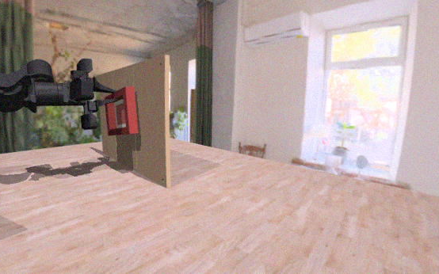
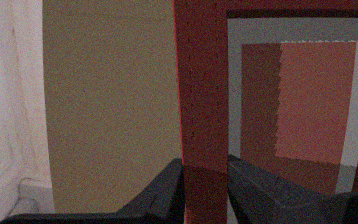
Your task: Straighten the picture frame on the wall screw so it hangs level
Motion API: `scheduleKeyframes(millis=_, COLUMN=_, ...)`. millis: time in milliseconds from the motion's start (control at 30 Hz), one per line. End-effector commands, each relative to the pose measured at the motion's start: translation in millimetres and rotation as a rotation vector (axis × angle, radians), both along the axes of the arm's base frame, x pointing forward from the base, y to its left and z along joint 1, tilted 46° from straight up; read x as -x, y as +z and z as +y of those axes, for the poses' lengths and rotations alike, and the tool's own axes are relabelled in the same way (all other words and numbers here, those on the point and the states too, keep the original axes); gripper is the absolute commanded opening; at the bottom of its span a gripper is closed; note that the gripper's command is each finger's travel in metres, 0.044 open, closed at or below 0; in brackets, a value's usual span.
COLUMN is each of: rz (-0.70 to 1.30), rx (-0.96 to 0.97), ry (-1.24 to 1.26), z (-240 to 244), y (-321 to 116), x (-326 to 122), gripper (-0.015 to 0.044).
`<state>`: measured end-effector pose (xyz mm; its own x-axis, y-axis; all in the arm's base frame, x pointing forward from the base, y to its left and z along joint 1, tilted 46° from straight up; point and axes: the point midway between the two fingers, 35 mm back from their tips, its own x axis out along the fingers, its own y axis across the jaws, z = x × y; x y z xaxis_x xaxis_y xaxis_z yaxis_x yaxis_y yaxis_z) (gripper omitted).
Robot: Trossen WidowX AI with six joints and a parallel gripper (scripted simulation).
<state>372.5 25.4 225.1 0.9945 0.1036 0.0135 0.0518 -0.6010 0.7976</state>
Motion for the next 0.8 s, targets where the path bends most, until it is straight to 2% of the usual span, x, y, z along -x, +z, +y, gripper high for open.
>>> scheduleKeyframes(millis=0, rz=0.0, rx=0.0, ry=0.001, z=0.0, y=0.3, x=0.0, gripper=0.0)
scheduleKeyframes(millis=400, rz=0.001, rx=-0.005, ry=0.0, z=0.3, y=-0.4, x=0.0, gripper=0.0)
scheduleKeyframes(millis=767, rz=0.01, rx=-0.104, ry=0.002, z=0.7, y=-1.1, x=0.1, gripper=0.0)
